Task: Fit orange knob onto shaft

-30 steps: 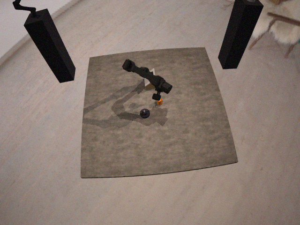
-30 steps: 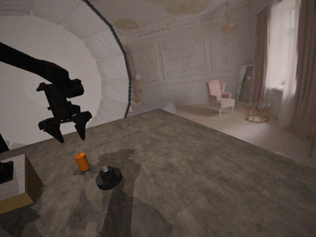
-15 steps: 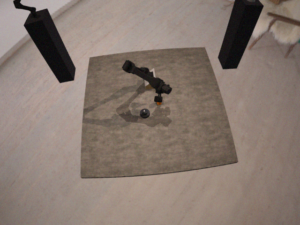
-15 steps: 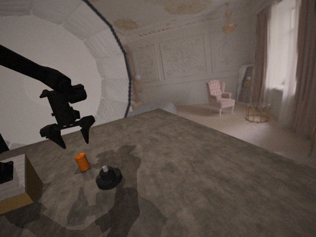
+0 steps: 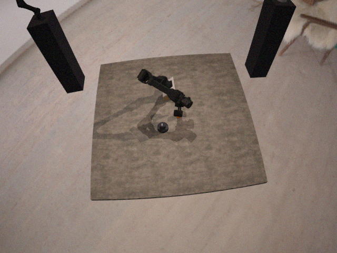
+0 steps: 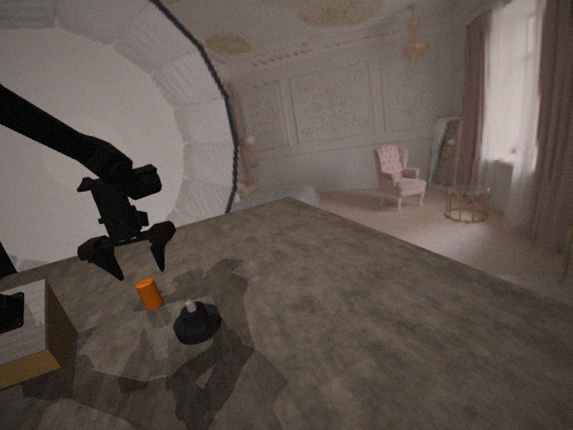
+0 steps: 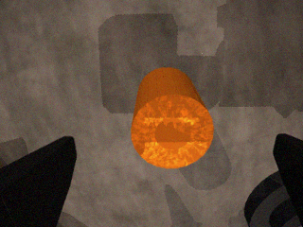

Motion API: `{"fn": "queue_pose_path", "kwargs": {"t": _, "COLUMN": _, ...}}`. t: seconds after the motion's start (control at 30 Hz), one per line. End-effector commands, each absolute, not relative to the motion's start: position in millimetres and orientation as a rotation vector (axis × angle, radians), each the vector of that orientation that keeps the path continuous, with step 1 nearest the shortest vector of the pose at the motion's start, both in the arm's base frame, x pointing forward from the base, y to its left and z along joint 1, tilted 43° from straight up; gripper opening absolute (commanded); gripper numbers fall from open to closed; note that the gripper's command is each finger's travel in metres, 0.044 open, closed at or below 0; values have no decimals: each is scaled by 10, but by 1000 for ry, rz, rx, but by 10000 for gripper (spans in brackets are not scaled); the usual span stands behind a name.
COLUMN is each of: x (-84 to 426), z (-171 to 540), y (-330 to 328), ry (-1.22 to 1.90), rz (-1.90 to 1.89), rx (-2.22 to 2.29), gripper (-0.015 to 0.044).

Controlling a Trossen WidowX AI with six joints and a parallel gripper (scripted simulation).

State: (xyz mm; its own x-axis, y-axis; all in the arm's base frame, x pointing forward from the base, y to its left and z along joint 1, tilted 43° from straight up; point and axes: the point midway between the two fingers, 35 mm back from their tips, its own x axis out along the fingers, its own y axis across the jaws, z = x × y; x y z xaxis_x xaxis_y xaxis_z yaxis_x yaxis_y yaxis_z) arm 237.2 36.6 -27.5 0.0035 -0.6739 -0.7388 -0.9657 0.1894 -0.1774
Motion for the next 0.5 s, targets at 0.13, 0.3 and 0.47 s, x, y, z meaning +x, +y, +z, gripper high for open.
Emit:
{"fn": "queue_pose_path", "kwargs": {"t": 0.13, "x": 2361, "z": -379, "y": 258, "ry": 1748, "rz": 511, "rx": -1561, "gripper": 440}}
{"fn": "queue_pose_path", "kwargs": {"t": 0.3, "x": 2366, "z": -441, "y": 203, "ry": 1748, "rz": 511, "rx": -1561, "gripper": 440}}
{"fn": "queue_pose_path", "kwargs": {"t": 0.47, "x": 2369, "z": -501, "y": 147, "ry": 1748, "rz": 511, "rx": -1561, "gripper": 440}}
